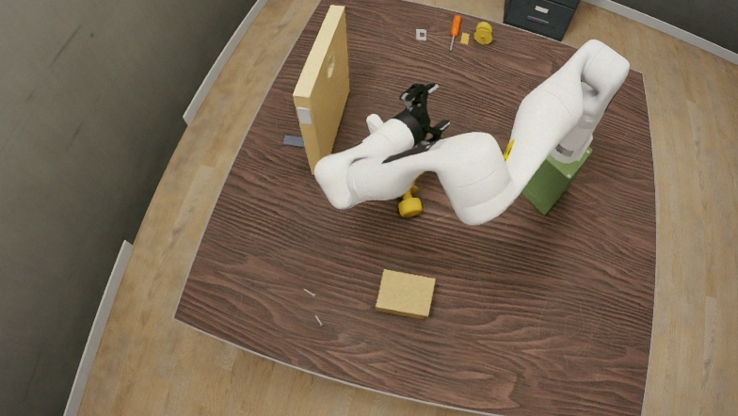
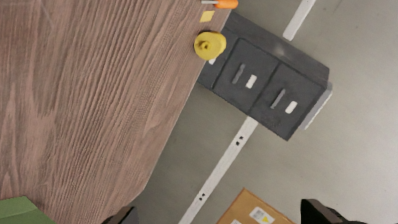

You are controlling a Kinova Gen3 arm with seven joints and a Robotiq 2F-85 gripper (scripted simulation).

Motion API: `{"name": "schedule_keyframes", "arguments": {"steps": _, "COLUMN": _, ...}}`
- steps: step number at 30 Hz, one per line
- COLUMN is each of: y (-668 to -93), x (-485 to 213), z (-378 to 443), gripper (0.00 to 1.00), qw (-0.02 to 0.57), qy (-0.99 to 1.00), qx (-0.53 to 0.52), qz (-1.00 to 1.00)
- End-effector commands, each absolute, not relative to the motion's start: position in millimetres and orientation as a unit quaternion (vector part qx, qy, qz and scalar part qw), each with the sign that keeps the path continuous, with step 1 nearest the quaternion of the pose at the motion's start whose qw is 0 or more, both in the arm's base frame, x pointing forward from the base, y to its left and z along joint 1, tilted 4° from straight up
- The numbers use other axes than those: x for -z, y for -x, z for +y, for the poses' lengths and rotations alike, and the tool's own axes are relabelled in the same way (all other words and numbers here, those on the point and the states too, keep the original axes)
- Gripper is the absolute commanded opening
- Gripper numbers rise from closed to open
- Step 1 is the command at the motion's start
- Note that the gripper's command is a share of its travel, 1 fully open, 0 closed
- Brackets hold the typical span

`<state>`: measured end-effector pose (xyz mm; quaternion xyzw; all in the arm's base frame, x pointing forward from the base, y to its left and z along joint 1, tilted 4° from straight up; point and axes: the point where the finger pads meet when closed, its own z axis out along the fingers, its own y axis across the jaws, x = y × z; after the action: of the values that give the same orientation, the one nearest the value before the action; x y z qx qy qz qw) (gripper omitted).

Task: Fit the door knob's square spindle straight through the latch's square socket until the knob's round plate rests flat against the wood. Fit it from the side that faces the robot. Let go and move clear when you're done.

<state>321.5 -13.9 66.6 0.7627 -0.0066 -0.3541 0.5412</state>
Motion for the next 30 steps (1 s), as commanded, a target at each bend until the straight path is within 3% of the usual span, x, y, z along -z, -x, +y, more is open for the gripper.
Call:
{"name": "schedule_keyframes", "arguments": {"steps": 1, "y": -321.8, "x": -67.1, "z": -13.7, "gripper": 1.00, "qw": 0.541, "qy": -0.763, "qx": 0.354, "qz": -0.007}}
{"name": "schedule_keyframes", "arguments": {"steps": 22, "y": -321.5, "x": -66.1, "z": -13.7, "gripper": 1.00, "qw": 0.539, "qy": -0.765, "qx": 0.353, "qz": -0.006}}
{"name": "schedule_keyframes", "arguments": {"steps": 30, "y": -317.8, "x": -51.9, "z": -12.3, "gripper": 1.00, "qw": 0.506, "qy": -0.790, "qx": 0.347, "qz": 0.001}}
